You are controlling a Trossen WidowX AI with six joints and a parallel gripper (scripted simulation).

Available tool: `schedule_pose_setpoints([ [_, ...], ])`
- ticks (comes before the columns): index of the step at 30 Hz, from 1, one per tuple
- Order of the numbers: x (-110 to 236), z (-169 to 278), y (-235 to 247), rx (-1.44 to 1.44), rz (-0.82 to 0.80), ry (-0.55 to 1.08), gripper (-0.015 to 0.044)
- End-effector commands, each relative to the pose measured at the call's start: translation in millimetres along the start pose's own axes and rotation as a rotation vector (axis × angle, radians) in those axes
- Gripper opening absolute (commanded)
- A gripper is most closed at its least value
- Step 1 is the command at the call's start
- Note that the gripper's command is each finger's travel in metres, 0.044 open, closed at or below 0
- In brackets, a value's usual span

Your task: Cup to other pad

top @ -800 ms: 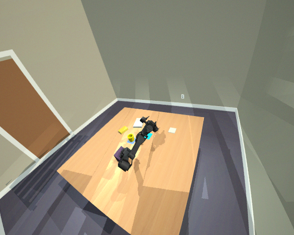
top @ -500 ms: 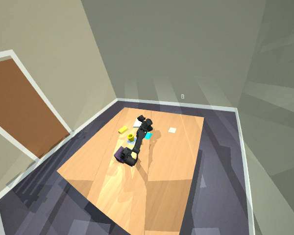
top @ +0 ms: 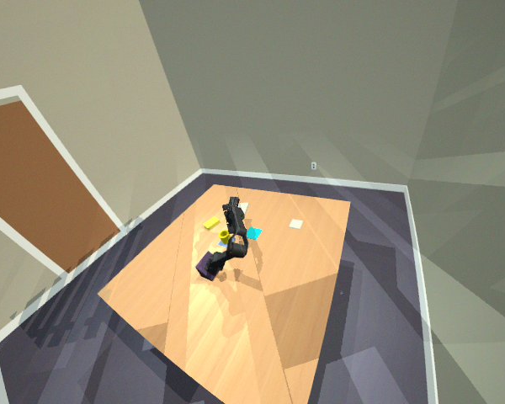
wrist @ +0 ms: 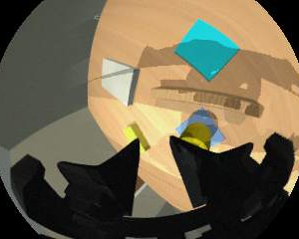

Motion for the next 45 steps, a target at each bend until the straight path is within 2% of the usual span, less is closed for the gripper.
schedule_pose_setpoints([
  [1, -20, 62, -11, -0.089, 0.525, -0.159, 0.0167],
  [3, -22, 75, -14, -0.087, 0.619, -0.252, 0.0167],
  [5, -22, 79, -15, -0.084, 0.649, -0.290, 0.0167],
  [21, -25, 82, -15, -0.085, 0.649, -0.290, 0.0167],
  [45, -55, 72, -37, -0.085, 0.648, -0.290, 0.0167],
])
Point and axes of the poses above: the point midway between the two fingers, 35 mm back from their tips, its own x axis back along the fingers, its own y axis across the jaws, z = x × y, the point moved 8 cm from there along x, back along the fingers, and after that the axes turned 10 degrees about -x, right-handed, at the moved point
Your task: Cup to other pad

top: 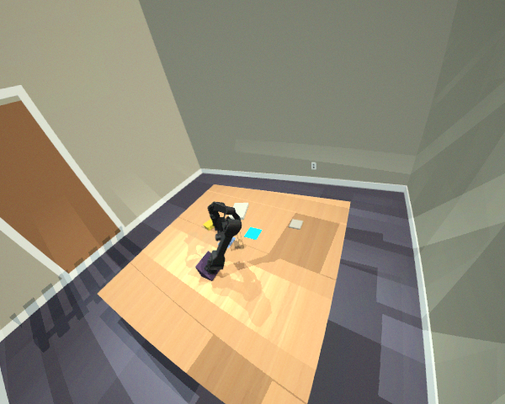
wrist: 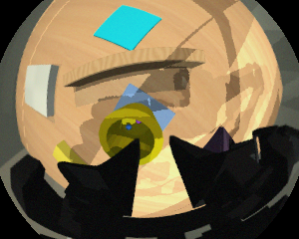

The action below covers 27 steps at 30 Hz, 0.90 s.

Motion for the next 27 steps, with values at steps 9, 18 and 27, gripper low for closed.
schedule_pose_setpoints([
  [9, -22, 0, -2, 0.004, 0.003, -0.006, 0.0167],
  [18, -30, -1, -3, 0.004, 0.004, -0.007, 0.0167],
  [27, -28, -1, -2, -0.001, 0.003, -0.002, 0.0127],
])
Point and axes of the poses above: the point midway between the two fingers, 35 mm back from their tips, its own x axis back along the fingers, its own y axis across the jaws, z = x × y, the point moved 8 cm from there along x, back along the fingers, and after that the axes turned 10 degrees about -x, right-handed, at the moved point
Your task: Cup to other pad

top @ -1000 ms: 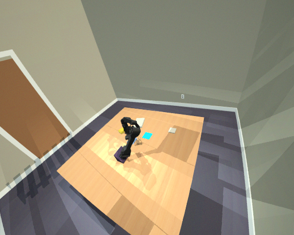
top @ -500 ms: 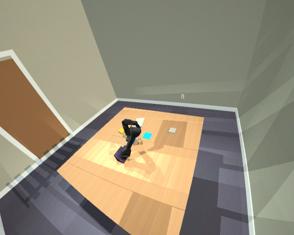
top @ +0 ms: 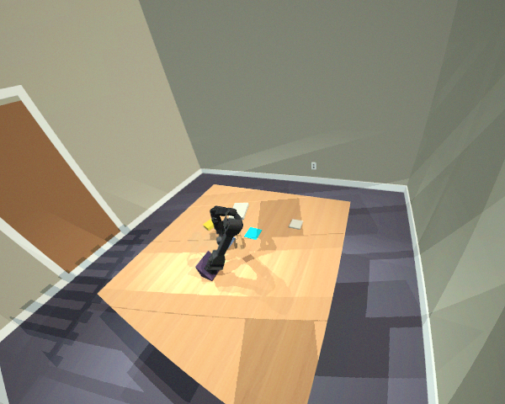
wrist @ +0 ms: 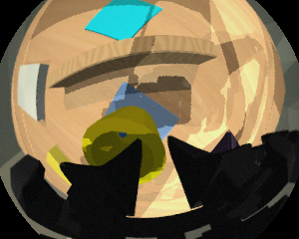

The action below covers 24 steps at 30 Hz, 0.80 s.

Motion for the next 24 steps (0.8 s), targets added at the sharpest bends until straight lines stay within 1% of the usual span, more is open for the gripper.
schedule_pose_setpoints([
  [1, 0.3, 0.0, 0.2, -0.001, -0.001, 0.000, 0.0120],
  [17, 0.3, 0.0, 0.2, -0.001, -0.001, 0.000, 0.0013],
  [18, 0.3, 0.0, 0.2, -0.001, -0.001, 0.000, 0.0000],
  [24, 10.2, 0.2, 1.4, 0.001, -0.001, 0.001, 0.0000],
])
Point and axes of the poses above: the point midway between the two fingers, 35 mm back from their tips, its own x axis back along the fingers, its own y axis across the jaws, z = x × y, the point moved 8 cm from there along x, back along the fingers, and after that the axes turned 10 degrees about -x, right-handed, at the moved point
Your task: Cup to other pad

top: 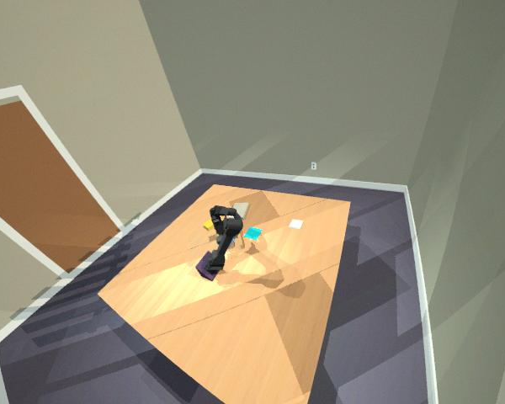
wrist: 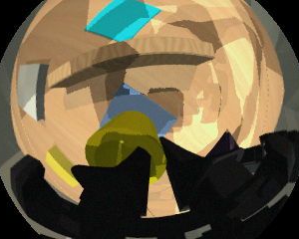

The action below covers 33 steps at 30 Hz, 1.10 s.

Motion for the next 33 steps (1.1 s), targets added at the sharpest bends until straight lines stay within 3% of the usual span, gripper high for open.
schedule_pose_setpoints([
  [1, 11, 1, 2, -0.003, -0.008, 0.005, 0.0000],
  [19, 65, 0, 1, 0.001, -0.007, 0.002, 0.0000],
  [33, 63, -1, 0, 0.005, -0.003, -0.004, 0.0000],
])
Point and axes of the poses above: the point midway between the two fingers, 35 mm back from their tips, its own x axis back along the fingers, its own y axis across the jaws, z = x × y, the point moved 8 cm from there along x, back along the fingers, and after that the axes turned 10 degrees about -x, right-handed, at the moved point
